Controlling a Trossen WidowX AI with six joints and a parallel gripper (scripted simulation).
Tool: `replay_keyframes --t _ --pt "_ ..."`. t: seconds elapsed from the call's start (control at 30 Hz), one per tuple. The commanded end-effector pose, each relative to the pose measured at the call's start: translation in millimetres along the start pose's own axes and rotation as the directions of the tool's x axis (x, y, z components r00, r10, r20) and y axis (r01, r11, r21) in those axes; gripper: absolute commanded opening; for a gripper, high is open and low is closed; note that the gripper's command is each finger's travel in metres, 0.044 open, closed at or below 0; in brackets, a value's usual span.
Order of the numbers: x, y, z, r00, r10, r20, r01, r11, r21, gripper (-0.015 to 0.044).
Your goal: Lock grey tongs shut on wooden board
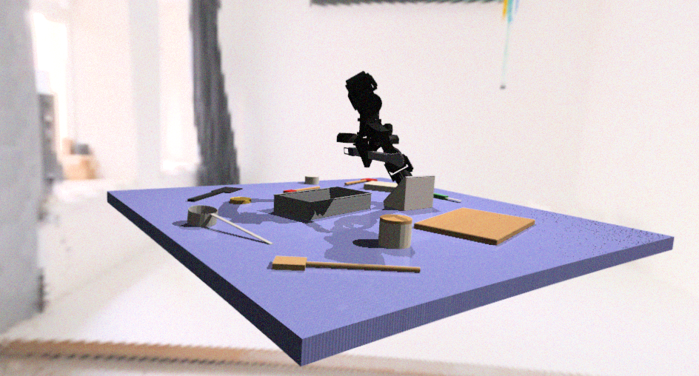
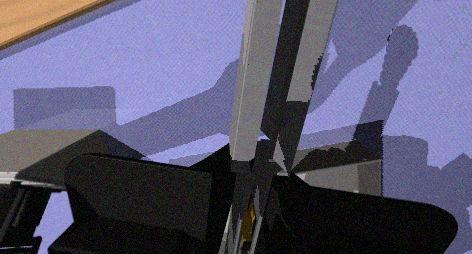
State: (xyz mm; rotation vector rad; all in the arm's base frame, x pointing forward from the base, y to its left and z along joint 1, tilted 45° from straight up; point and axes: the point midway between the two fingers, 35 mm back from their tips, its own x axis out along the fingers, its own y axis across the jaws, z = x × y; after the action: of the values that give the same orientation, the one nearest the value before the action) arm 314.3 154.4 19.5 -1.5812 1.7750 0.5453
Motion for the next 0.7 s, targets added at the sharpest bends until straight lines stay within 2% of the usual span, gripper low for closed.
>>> replay_keyframes --t 0.0,0.2,0.5,0.67 --pt "-1 15 26 1.0 -0.002 0.004 0.002 0.997 0.073 -0.015" --pt "5 40 58 1.0 0.0 -0.01 0.002 0.985 0.173 -0.015" --pt "4 44 61 1.0 0.0 -0.009 0.002 0.983 0.185 -0.015" --pt "-2 68 79 1.0 0.001 0.004 -0.002 0.968 0.253 -0.015"
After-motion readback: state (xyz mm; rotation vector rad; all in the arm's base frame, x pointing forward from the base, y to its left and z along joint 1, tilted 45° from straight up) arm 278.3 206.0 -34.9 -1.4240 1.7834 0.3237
